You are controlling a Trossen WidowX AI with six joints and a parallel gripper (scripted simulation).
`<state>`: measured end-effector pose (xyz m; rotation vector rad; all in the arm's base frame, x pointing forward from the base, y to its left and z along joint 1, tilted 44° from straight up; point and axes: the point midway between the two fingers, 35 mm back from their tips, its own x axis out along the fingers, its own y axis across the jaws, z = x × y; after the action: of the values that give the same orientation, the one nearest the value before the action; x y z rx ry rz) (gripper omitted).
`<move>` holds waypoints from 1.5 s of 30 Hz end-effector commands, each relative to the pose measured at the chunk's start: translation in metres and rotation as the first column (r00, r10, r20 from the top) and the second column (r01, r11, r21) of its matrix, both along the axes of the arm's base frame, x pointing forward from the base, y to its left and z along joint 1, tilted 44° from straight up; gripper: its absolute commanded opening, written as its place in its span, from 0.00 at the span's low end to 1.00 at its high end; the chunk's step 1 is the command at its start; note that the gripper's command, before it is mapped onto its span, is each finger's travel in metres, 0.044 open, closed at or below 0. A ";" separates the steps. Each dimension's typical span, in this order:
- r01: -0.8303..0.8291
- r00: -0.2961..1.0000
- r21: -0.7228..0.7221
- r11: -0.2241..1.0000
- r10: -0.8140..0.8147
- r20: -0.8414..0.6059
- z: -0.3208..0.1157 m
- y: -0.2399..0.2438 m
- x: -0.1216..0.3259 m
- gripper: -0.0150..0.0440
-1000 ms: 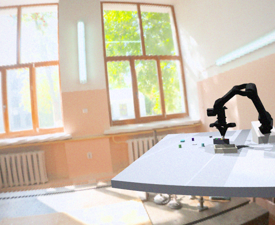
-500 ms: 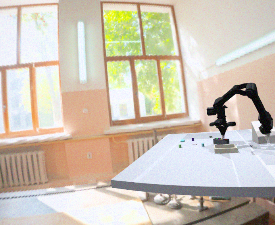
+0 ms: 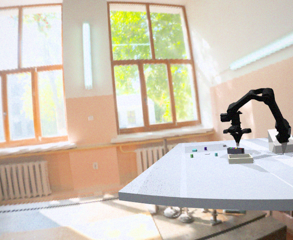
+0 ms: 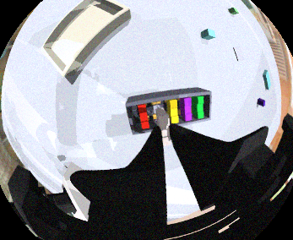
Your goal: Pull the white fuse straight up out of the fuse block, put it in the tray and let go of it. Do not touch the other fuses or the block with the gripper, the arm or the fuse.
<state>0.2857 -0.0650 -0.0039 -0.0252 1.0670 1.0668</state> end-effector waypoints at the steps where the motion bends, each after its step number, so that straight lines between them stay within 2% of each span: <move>1: -0.001 1.000 -0.008 1.000 0.001 0.006 0.005 -0.006 0.001 0.25; 13: 0.000 1.000 -0.010 1.000 0.001 0.006 0.017 -0.012 0.003 0.25; 25: 0.004 1.000 -0.023 1.000 -0.004 0.006 0.077 0.046 0.035 0.25; 36: 0.000 1.000 -0.002 1.000 0.000 0.008 0.137 0.109 0.042 0.25; 45: -0.001 1.000 0.000 1.000 0.001 0.008 0.136 0.117 0.042 0.25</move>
<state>0.3280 0.0477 0.1336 -0.0326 1.0616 1.0640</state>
